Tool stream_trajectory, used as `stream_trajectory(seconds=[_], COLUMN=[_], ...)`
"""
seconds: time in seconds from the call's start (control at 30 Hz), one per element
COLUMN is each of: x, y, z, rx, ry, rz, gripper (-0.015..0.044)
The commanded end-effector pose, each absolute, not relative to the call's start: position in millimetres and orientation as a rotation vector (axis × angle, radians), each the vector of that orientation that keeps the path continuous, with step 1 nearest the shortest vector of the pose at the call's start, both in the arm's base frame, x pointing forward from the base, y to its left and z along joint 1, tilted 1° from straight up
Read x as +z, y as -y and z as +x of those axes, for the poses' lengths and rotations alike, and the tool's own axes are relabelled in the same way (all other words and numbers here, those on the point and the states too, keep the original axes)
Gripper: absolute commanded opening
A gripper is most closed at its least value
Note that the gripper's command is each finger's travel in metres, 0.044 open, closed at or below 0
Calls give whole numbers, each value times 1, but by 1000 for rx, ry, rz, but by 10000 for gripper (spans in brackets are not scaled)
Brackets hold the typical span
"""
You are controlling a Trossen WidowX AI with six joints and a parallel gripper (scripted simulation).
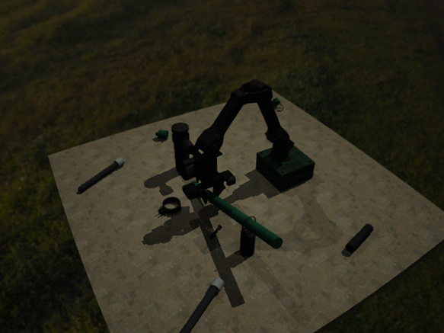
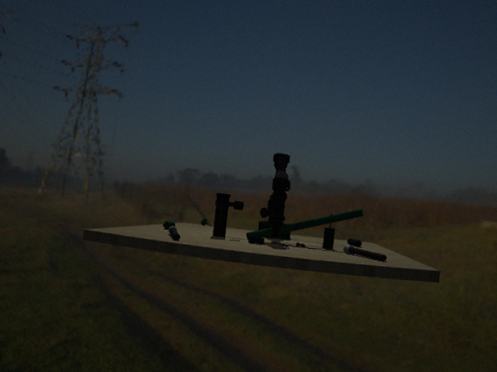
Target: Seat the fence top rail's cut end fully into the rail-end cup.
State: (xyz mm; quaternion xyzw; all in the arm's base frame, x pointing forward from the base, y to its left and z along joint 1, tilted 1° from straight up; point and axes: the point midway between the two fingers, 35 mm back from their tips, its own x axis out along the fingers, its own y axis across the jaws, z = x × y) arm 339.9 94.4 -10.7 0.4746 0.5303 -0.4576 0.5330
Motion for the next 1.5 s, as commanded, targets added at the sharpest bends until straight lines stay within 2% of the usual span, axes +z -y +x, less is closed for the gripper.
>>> stream_trajectory(seconds=[0.0, 0.07, 0.63, 1.47], x=[-8, -6, 81, 82], y=[-94, -94, -79, -79], z=[340, 340, 333, 333], rx=[-1094, -1094, -1243, -1239], ry=[-1259, -1259, -986, -1006], rz=[1136, 1136, 919, 918], gripper=[50, 0, 0, 0])
